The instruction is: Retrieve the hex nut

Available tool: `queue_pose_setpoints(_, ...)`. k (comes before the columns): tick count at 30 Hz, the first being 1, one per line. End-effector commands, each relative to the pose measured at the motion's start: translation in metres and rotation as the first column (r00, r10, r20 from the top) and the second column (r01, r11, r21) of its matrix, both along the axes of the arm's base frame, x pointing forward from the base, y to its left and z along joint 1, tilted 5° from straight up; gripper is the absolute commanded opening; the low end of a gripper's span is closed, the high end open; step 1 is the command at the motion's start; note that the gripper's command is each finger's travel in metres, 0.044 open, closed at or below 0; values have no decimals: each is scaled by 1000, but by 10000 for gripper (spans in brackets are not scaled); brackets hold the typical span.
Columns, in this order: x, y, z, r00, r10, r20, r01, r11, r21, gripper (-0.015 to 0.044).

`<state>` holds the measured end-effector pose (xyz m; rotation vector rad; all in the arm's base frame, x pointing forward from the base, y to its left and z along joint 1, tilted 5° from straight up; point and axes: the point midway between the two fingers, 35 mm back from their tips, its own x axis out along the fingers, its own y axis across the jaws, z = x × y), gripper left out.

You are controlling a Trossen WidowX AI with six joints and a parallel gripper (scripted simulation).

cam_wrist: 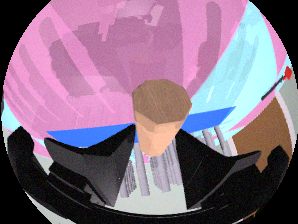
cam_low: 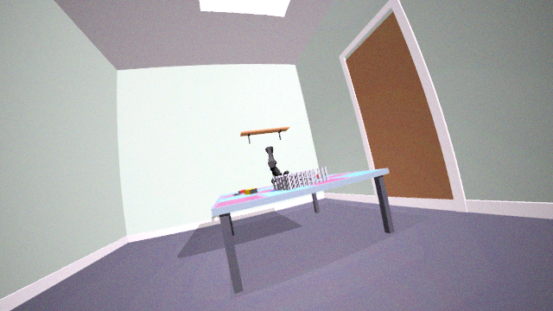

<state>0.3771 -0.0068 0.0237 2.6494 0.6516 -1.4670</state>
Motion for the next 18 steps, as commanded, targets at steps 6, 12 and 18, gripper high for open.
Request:
queue_pose_setpoints(6, -5, -2, 6, 1000, 7, 19, -7, 1000, 3, 0)
queue_pose_setpoints(12, -9, -3, 6, 1000, 7, 19, -7, 1000, 3, 0)
queue_pose_setpoints(18, -13, -5, 6, 1000, 7, 19, -7, 1000, 2, 0)
